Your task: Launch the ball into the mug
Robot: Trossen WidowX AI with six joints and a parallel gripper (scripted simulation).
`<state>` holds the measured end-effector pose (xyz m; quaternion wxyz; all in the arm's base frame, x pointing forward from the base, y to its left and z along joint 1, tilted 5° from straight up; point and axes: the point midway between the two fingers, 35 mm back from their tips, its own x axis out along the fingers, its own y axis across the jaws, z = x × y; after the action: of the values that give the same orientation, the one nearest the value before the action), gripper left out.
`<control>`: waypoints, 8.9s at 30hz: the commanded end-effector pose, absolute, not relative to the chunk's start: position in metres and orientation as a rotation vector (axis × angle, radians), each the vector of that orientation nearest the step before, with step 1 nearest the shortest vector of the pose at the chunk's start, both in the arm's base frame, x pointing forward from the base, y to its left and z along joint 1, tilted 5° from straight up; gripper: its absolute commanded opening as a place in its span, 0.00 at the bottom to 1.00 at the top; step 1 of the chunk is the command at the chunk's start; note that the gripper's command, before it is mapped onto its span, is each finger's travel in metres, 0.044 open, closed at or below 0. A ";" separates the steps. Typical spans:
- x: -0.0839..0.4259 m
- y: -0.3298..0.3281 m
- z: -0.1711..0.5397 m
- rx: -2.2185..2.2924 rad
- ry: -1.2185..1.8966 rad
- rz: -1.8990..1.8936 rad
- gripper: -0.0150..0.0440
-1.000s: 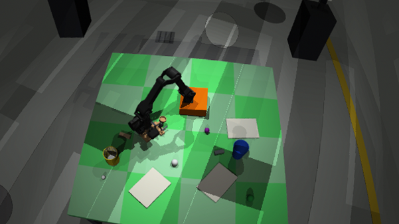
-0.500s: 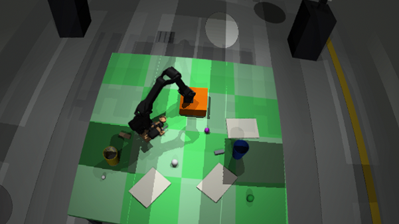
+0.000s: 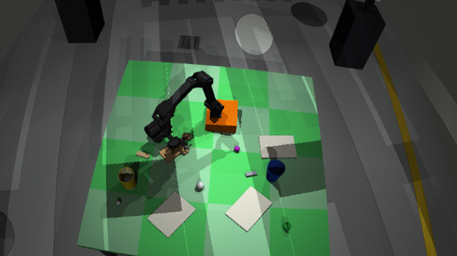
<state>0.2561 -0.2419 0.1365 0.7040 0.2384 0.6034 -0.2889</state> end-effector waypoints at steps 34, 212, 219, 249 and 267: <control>0.256 -0.243 0.057 0.542 1.381 -0.631 1.00; 0.258 -0.244 0.049 0.541 1.374 -0.634 0.35; 0.255 -0.240 0.087 0.542 1.377 -0.633 0.25; 0.258 -0.245 0.041 0.543 1.380 -0.633 0.25; 0.259 -0.245 0.041 0.543 1.380 -0.633 0.70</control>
<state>0.2589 -0.2449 0.0395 0.6915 0.2433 0.6186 -0.2829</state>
